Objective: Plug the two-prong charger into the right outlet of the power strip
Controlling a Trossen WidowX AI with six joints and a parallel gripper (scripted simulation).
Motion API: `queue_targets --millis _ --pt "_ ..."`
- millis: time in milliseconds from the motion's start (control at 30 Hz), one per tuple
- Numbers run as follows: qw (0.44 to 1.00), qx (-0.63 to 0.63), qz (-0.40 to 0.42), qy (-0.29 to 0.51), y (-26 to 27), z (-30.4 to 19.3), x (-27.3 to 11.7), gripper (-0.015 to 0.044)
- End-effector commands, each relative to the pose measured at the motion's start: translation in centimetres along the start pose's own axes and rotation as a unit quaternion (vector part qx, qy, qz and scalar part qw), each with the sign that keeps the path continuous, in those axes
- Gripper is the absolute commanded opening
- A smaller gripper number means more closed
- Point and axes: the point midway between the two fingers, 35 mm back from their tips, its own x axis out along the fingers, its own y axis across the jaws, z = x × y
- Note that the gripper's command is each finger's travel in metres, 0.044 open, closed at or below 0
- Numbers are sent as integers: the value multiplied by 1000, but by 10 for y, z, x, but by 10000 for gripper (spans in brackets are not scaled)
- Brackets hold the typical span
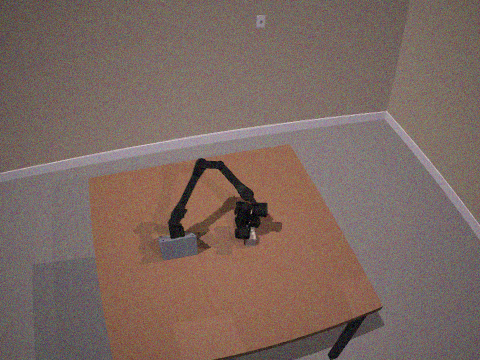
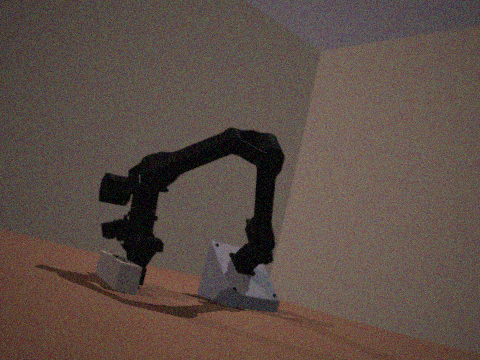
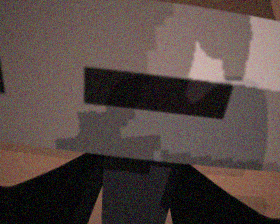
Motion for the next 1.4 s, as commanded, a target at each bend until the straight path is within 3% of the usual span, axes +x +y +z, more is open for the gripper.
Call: queue_targets --millis 0,233,1367 --pt "1000 -1 0 -1 0 0 0 263" --pt "1000 -1 0 -1 0 0 0 440" --pt "1000 -6 0 -9 0 -9 1 440"
